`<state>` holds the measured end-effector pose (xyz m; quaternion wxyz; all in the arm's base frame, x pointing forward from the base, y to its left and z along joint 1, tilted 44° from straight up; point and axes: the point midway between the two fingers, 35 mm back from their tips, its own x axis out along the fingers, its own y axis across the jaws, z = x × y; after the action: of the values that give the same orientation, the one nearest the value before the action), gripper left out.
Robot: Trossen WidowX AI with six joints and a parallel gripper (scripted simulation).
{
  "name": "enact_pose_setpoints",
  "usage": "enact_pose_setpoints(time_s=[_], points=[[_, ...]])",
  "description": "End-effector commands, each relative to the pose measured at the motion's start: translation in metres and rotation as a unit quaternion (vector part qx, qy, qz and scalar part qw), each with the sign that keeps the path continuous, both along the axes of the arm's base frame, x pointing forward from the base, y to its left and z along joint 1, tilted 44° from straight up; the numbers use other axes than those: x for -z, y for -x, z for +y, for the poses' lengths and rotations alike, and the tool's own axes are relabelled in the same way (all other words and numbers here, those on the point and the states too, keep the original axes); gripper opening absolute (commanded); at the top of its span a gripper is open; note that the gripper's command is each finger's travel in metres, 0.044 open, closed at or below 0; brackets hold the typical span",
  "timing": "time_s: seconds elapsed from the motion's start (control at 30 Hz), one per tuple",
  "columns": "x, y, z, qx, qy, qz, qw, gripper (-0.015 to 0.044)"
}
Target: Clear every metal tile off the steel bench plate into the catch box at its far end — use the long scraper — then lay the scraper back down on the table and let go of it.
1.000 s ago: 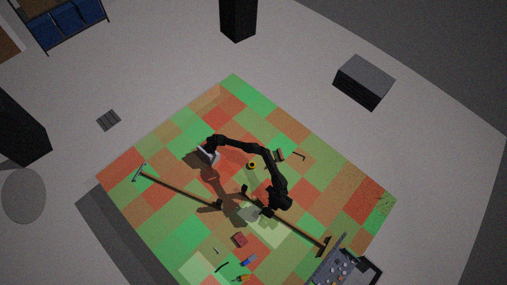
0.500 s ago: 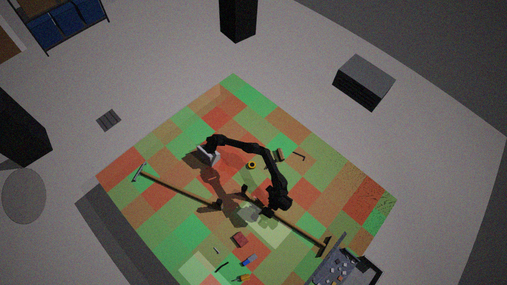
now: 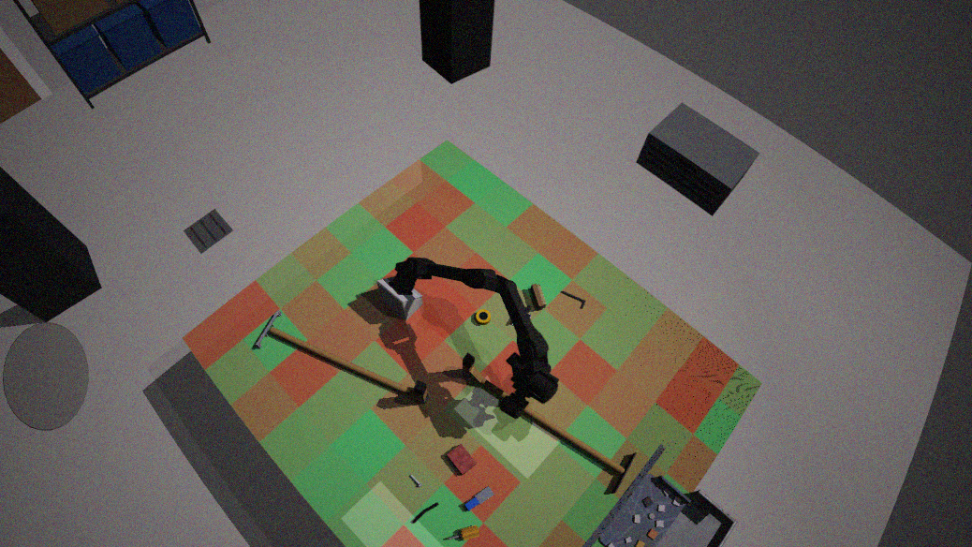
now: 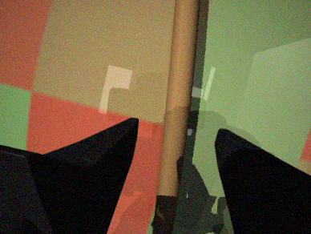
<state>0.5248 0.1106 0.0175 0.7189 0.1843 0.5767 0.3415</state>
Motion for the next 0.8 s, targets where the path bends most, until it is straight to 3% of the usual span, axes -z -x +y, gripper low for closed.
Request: enact_pose_setpoints(time_s=[0.0,0.17,0.77], points=[[-0.008,-0.002,-0.017,0.019,-0.003,-0.011,1.000,0.0315],[-0.020,-0.004,-0.035,0.043,-0.013,-0.023,0.999,0.0440],[-0.061,0.000,-0.101,0.124,-0.048,-0.069,0.989,0.0440]])
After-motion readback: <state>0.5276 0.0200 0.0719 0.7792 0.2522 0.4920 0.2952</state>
